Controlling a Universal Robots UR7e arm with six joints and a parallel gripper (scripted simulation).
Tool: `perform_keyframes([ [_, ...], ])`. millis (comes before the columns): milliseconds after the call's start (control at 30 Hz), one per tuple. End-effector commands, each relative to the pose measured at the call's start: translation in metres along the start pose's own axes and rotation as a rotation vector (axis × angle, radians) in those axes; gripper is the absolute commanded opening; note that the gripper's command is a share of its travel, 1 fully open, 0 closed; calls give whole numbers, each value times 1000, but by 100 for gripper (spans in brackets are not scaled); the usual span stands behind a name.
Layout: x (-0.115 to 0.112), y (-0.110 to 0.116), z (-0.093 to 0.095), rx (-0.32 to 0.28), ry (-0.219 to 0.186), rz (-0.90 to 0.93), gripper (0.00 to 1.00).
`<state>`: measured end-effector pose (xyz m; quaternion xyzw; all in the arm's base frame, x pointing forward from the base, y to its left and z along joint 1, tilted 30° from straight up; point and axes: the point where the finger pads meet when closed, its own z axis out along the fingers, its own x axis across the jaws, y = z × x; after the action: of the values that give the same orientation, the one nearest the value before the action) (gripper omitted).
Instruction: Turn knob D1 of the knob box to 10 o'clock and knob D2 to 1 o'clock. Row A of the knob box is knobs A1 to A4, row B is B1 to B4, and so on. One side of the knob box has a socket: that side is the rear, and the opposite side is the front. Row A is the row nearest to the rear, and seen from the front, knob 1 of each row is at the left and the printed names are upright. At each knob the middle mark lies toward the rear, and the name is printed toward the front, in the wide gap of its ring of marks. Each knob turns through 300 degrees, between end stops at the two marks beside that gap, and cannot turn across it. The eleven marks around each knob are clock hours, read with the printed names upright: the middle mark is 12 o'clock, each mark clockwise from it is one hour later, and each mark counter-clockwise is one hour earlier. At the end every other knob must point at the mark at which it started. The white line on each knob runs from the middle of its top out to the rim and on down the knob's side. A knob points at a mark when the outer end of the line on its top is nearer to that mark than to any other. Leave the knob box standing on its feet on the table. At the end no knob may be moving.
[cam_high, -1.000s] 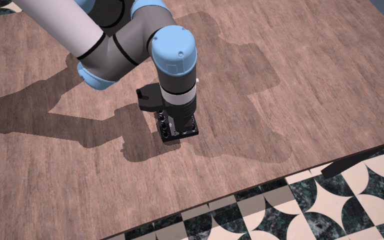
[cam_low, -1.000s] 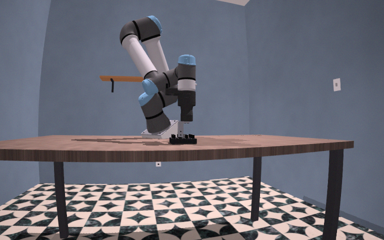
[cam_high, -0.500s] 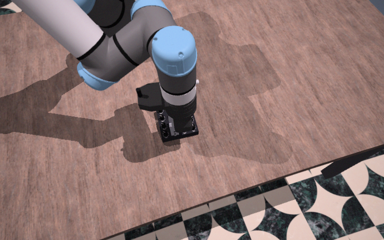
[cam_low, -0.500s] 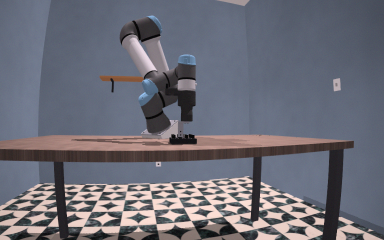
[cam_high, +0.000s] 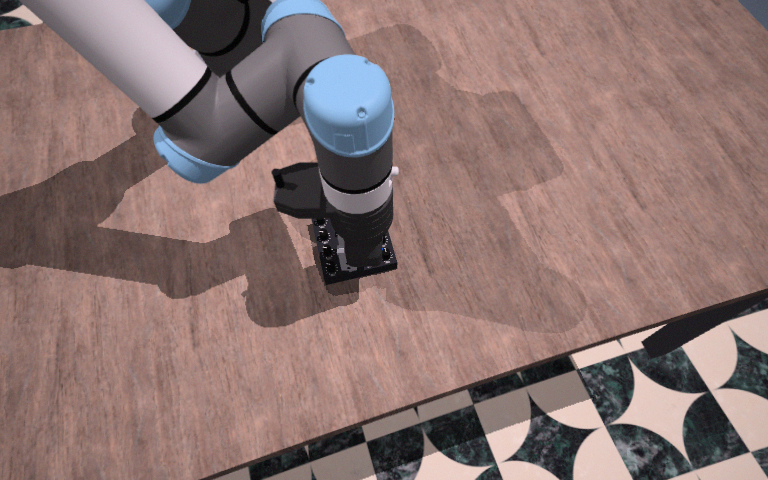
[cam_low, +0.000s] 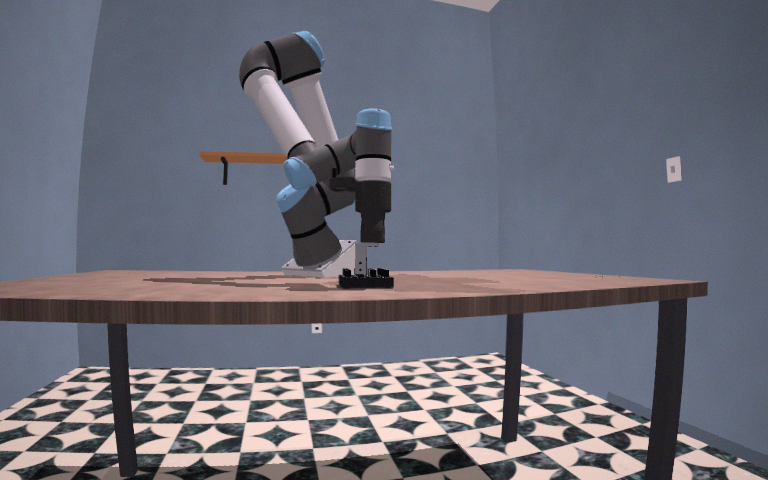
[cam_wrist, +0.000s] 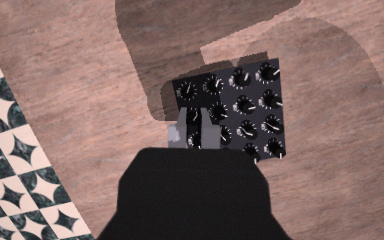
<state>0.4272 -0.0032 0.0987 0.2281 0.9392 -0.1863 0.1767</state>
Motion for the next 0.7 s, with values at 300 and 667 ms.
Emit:
perform_keyframes([
  [300, 0, 0, 0, 0, -1, 197, 30],
  [667, 0, 0, 0, 0, -1, 394, 30],
])
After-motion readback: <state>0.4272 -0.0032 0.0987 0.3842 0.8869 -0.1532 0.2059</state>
